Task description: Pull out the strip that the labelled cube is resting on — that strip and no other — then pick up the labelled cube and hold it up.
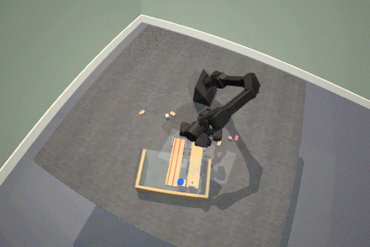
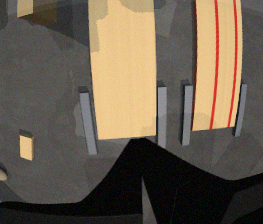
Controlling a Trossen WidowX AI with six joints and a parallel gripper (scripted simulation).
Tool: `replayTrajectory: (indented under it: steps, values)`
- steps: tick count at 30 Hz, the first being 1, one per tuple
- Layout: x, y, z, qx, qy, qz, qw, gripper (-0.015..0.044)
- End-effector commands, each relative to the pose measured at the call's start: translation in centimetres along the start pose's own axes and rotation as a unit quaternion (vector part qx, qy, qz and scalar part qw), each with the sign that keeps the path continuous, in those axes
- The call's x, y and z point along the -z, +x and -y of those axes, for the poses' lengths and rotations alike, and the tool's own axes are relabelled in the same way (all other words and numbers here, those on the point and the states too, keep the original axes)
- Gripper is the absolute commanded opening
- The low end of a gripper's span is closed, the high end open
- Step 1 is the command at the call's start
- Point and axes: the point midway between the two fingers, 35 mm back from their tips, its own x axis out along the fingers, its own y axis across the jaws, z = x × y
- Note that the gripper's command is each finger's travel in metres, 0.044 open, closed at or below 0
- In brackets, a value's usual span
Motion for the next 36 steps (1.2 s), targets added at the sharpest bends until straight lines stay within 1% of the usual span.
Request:
replayTrajectory:
  steps: [1,36]
  values:
    - [-0.1,0.5,0.2,0.001,0.000,-0.003,1.000,0.0000]
    - [0.1,6.2,-0.2,0.000,0.000,-0.002,1.000,0.0000]
